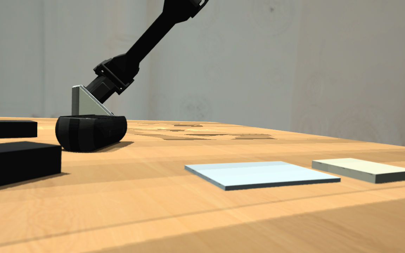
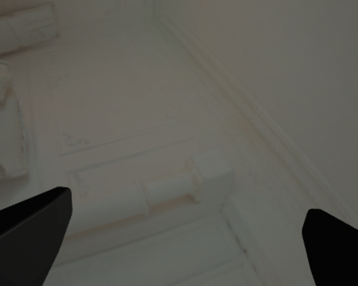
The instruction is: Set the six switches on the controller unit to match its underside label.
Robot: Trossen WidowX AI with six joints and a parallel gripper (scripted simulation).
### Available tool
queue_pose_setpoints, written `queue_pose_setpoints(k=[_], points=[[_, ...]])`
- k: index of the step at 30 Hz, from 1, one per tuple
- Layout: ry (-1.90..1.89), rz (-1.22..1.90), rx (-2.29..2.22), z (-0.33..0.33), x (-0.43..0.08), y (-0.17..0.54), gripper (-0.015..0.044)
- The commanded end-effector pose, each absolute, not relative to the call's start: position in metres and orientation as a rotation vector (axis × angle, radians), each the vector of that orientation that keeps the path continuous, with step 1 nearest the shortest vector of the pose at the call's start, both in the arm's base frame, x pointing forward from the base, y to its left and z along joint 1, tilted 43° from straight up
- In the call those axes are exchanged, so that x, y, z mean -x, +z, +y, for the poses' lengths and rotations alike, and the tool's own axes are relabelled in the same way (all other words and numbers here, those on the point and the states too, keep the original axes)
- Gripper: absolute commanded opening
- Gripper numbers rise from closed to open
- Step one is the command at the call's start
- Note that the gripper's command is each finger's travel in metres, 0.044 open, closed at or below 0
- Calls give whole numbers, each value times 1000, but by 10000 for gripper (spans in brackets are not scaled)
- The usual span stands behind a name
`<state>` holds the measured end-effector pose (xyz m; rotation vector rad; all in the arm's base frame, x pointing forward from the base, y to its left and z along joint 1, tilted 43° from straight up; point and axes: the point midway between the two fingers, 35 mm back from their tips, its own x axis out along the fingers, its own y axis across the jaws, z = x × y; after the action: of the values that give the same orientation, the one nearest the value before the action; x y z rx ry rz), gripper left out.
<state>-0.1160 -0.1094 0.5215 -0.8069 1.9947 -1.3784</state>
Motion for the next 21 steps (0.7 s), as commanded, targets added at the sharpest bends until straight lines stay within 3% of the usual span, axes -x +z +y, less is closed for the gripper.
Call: queue_pose_setpoints(k=[1,6,15,21], points=[[-1378,1995,807,-109,116,522,374],[-1404,1995,774,-106,122,520,242],[-1687,1970,414,-56,177,502,6],[-1900,1920,155,-8,204,486,0]])
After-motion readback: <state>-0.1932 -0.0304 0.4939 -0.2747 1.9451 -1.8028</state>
